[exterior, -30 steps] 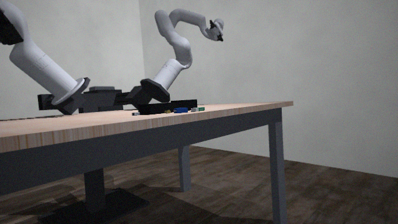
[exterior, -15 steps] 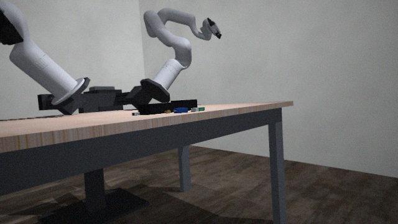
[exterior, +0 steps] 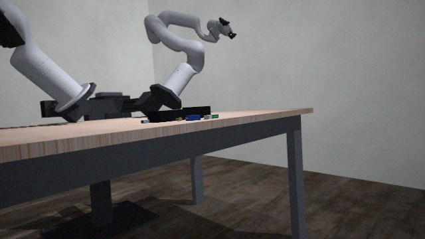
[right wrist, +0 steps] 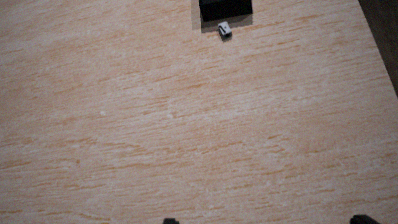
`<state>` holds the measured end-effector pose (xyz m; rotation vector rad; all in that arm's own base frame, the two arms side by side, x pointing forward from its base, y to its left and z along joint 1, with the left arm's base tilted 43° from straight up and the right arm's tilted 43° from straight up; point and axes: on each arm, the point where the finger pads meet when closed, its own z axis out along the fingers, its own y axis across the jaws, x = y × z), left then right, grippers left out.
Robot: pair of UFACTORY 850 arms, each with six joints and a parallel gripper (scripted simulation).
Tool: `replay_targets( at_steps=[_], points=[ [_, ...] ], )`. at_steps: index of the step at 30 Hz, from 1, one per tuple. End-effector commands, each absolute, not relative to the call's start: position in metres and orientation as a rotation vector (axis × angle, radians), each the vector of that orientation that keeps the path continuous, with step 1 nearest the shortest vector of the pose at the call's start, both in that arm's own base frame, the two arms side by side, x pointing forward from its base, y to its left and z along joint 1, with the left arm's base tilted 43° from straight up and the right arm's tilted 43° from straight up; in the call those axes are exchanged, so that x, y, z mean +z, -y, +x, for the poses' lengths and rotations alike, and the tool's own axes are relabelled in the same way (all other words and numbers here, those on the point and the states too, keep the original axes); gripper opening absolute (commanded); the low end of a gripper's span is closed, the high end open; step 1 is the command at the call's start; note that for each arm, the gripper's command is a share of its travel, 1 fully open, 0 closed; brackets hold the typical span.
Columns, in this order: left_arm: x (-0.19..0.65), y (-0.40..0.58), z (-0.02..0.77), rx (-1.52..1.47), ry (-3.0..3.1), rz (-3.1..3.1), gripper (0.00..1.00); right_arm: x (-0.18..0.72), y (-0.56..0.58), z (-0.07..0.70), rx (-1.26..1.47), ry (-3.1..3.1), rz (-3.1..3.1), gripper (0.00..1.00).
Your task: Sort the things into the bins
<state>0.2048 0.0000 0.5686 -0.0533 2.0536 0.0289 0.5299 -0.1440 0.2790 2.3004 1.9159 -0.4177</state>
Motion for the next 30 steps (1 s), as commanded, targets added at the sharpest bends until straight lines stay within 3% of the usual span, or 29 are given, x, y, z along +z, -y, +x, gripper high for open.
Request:
replay_targets(
  at_steps=[1, 30],
  points=[
    [0.574, 0.002, 0.203, 0.074, -2.002, -0.066, 1.0, 0.28, 0.144, 0.53, -0.416, -1.916, 2.299, 1.0],
    [0.596, 0.012, 0.193, 0.275, -1.736, -0.09, 1.0, 0.28, 0.144, 0.53, -0.416, -1.916, 2.299, 1.0]
  ],
)
